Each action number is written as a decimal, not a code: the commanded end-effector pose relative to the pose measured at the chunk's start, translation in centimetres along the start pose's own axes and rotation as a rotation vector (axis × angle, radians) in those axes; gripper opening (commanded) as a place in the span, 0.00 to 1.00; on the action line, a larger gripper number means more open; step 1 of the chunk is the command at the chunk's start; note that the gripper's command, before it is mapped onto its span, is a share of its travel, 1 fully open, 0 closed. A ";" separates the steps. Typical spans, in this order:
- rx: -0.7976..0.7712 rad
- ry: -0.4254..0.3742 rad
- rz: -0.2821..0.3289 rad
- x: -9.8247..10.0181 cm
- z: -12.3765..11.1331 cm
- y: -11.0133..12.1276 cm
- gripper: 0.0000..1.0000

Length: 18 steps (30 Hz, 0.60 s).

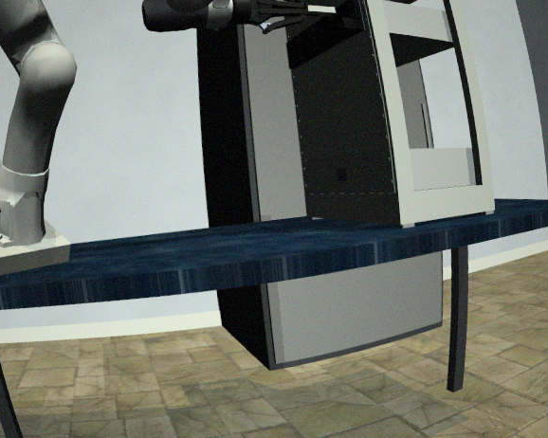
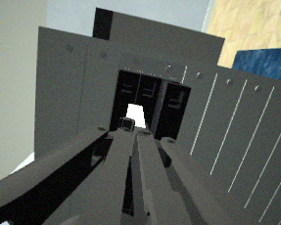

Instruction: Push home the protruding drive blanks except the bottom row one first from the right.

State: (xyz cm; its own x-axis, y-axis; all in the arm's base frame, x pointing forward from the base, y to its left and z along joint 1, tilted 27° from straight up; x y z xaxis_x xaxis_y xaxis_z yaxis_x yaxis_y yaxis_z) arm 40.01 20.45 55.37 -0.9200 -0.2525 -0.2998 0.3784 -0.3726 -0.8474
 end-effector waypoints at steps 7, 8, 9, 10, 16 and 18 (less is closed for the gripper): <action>0.007 0.003 -0.004 3.8 0.1 0.0 0.00; 0.007 0.003 -0.004 4.0 0.1 0.0 0.00; 0.007 0.003 -0.004 4.2 0.1 0.0 0.00; 0.007 0.003 -0.004 4.3 0.1 0.0 0.00; 0.007 0.003 -0.004 4.5 0.1 0.0 0.00; 0.007 0.003 -0.004 4.5 0.1 0.0 0.00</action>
State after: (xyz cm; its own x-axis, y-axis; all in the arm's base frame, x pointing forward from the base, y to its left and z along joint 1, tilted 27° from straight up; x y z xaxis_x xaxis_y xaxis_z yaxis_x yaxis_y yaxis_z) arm 35.97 19.28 54.24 -0.9198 -0.2495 -0.3028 0.3797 -0.3718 -0.8471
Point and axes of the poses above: the point where the finger pads meet when closed, its own x axis back along the fingers, its own y axis across the jaws, z = x × y, the point moved 10 cm from there along x, back along the fingers, and after that the axes turned 6 degrees about x, right-handed, at the moved point
